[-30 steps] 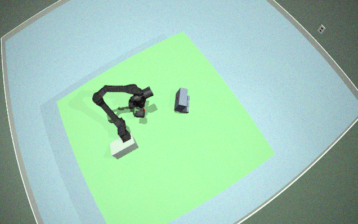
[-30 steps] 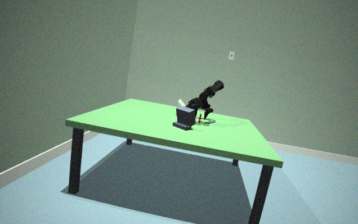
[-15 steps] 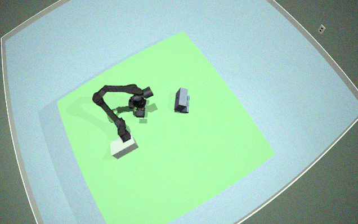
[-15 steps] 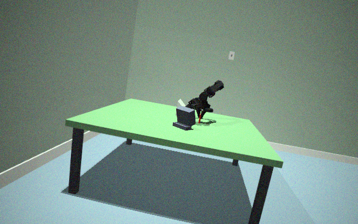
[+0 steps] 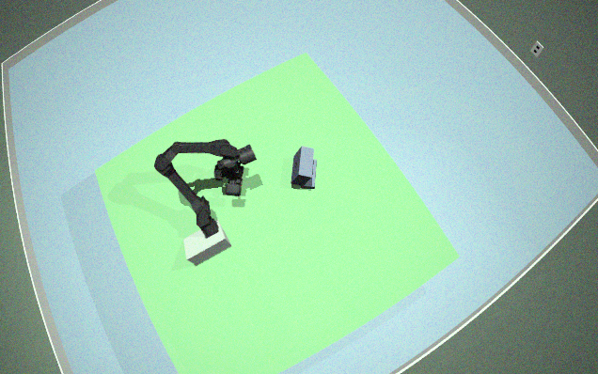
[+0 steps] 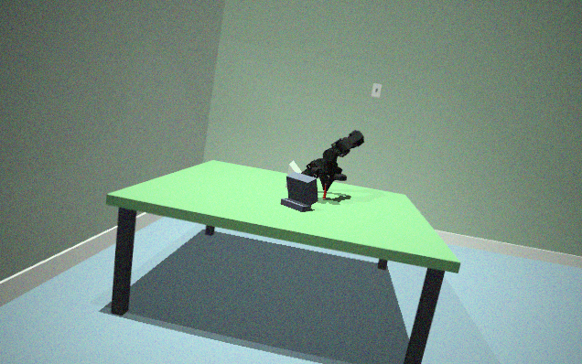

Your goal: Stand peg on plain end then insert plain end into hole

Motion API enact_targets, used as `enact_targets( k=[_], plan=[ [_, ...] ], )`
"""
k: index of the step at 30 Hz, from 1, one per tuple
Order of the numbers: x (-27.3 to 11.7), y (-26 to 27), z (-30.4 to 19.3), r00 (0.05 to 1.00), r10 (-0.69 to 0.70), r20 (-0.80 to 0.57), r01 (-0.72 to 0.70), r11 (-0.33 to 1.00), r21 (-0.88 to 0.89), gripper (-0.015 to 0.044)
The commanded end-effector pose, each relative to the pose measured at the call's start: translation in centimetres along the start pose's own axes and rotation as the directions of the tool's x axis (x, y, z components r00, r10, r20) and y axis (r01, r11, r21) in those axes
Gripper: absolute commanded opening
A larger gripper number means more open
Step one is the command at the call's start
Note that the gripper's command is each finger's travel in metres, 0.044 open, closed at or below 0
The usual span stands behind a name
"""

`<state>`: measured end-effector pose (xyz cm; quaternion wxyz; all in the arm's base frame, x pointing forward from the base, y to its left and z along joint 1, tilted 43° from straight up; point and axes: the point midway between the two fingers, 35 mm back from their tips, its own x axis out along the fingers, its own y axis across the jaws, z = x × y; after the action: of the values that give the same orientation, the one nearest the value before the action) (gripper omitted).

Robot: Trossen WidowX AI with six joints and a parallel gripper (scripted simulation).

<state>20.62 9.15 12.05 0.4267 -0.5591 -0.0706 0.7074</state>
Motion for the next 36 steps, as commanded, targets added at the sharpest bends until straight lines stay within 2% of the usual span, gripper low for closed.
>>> enact_targets(
  k=[1,19,36],
  plan=[
    [-1.3,-0.1,-0.3,1.0,0.004,-0.006,-0.004,1.0,-0.005,0.0],
    [-7.1,0.0,-0.4,1.0,0.002,0.003,-0.002,1.0,0.002,0.0],
    [-6.0,0.9,-1.6,0.99,0.117,-0.081,-0.125,0.987,-0.1,0.0]
  ],
)
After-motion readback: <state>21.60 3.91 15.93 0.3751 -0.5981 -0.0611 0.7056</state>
